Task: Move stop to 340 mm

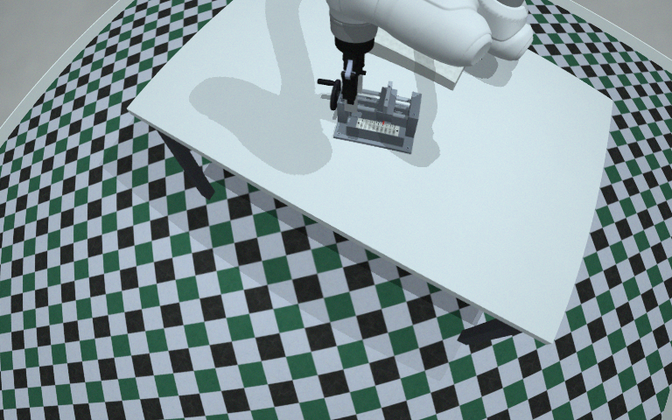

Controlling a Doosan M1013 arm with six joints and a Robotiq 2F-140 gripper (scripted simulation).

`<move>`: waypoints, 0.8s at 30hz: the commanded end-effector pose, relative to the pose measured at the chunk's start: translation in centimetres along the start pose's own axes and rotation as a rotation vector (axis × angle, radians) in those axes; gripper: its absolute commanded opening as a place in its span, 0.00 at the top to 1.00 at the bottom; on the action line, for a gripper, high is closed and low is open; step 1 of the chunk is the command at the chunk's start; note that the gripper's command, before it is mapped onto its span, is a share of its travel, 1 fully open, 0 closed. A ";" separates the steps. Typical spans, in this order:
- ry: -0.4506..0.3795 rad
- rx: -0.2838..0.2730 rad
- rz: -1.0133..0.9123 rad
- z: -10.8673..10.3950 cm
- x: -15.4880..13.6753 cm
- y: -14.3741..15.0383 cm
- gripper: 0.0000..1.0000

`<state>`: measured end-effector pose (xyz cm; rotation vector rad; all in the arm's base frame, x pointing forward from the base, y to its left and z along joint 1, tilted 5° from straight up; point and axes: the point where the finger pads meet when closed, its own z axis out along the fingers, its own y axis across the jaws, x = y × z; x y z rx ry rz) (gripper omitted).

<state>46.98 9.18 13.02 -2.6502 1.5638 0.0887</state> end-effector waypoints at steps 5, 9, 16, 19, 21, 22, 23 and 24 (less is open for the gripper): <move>0.000 0.000 0.000 0.0 0.0 0.0 0.67; 0.000 0.000 0.000 0.0 0.0 0.0 0.67; 0.000 0.000 0.000 0.0 0.0 0.0 0.67; 0.000 0.000 0.000 0.0 0.3 0.3 0.67; 0.000 0.000 0.000 0.0 1.2 1.2 0.67; 0.000 0.000 0.000 0.0 1.2 1.2 0.67; 0.000 0.000 0.000 0.0 1.2 1.2 0.67; 0.000 0.000 0.000 0.0 1.9 1.9 0.67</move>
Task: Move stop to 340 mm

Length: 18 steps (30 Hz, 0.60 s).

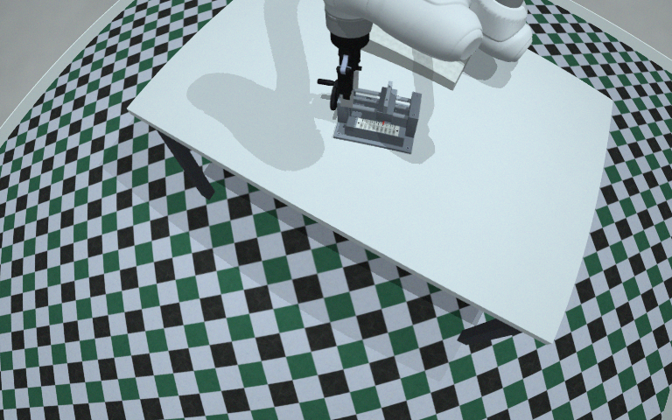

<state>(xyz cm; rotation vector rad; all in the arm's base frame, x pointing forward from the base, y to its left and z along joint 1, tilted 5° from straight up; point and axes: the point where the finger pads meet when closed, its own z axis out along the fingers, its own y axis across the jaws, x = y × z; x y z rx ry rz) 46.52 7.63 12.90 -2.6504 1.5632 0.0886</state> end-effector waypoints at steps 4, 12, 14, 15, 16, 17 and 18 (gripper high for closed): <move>0.000 0.000 0.000 0.0 4.2 4.3 0.67; 0.000 0.000 0.000 0.0 8.3 8.4 0.67; 0.000 0.000 0.000 0.0 8.3 8.4 0.67; 0.000 0.000 0.000 0.0 8.3 8.4 0.67; 0.000 0.000 0.000 0.0 8.3 8.4 0.67; 0.000 0.000 0.000 0.0 8.3 8.4 0.67; 0.000 0.000 0.000 0.0 8.3 8.4 0.67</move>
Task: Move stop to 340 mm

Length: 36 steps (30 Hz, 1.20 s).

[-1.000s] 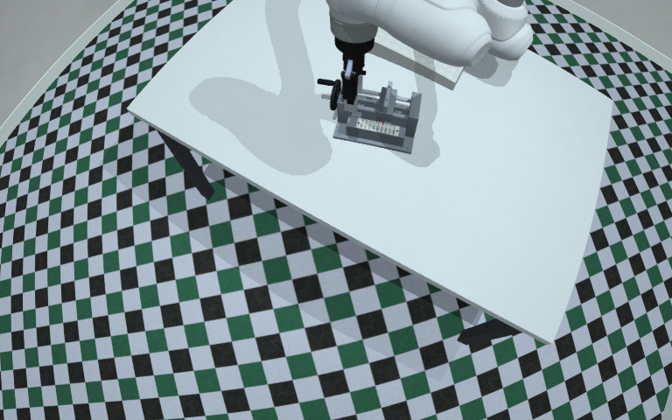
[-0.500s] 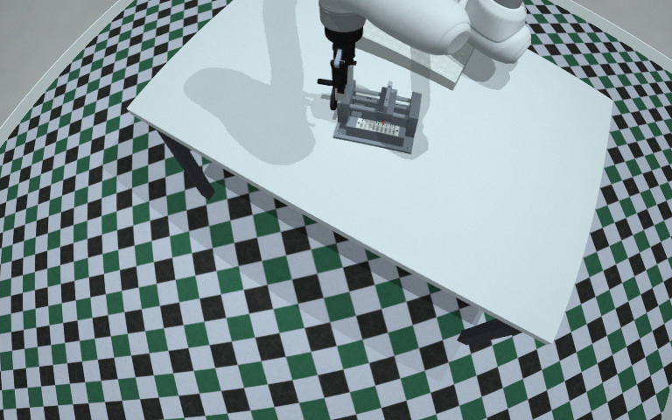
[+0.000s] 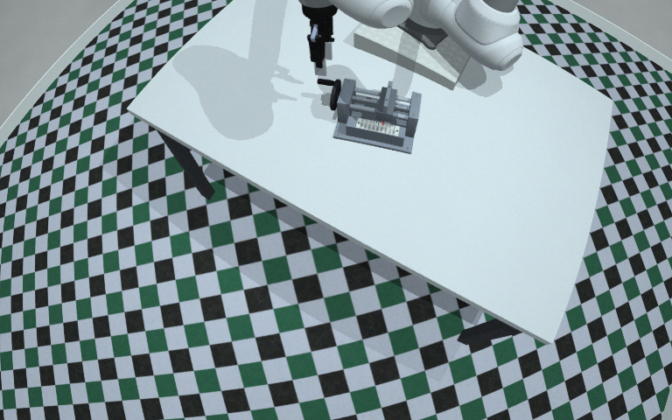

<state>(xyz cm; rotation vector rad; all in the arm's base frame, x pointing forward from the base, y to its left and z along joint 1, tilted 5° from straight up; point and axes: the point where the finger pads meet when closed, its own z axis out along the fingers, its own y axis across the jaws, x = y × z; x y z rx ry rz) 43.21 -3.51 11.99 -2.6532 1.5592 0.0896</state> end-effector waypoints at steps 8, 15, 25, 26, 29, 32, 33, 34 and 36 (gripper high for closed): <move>0.000 0.001 0.003 0.7 0.1 0.1 0.67; 0.000 0.001 0.003 1.2 0.1 0.1 0.67; 0.000 0.001 0.003 1.3 0.1 0.1 0.67; 0.000 0.001 0.003 1.4 0.1 0.1 0.67; 0.000 0.001 0.003 2.0 0.1 0.1 0.67; 0.000 0.001 0.003 2.2 0.1 0.1 0.67; 0.000 0.001 0.003 2.5 0.1 0.1 0.67; 0.000 0.001 0.003 2.8 0.1 0.1 0.67; 0.000 0.001 0.003 3.4 0.1 0.1 0.67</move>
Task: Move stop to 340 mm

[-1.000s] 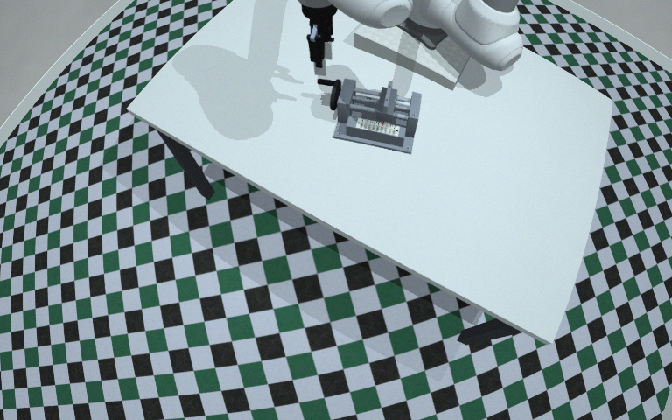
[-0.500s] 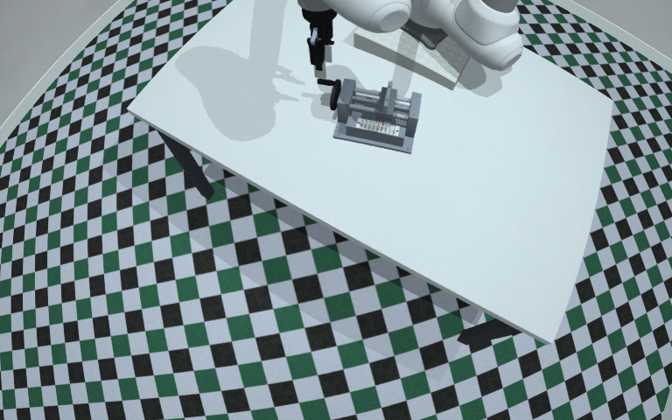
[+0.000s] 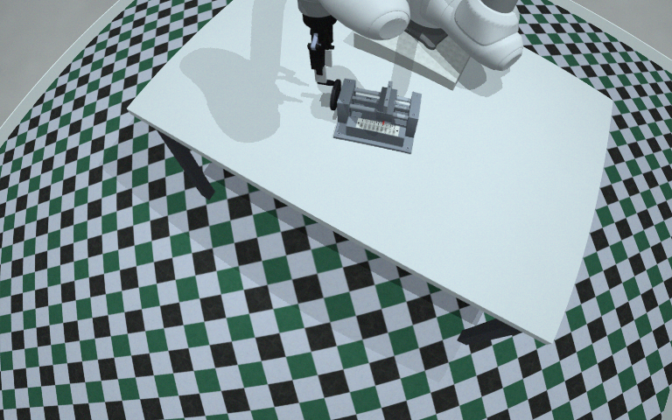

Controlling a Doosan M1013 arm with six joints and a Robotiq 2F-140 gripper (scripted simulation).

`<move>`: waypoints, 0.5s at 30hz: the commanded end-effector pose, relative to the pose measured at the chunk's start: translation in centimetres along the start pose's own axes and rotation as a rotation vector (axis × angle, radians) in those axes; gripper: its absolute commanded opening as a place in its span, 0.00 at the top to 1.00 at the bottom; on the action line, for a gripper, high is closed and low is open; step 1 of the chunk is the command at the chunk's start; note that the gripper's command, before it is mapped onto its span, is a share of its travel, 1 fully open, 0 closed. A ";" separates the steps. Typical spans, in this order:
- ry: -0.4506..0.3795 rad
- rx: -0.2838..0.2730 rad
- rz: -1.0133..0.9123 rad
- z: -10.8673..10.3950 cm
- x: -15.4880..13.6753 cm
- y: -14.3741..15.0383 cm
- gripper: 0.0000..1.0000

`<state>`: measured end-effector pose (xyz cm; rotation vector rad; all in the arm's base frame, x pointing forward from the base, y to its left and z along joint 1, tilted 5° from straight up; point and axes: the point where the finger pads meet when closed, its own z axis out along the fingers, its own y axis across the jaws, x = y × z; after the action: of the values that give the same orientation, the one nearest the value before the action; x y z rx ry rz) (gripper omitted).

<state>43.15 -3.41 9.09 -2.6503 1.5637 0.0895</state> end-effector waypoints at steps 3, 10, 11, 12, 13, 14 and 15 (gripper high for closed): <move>0.000 0.000 0.000 1.6 0.0 0.0 0.67; 0.000 0.000 0.000 3.9 0.0 0.0 0.67; 0.000 0.000 0.000 4.2 0.0 0.0 0.67; 0.000 0.000 0.000 4.2 0.0 0.0 0.67; 0.000 0.000 0.000 4.2 0.0 0.0 0.67; 0.000 0.000 0.000 4.4 0.0 0.0 0.67; 0.000 0.000 0.000 4.6 0.0 0.0 0.67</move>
<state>43.08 -3.05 4.81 -2.6498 1.5639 0.0880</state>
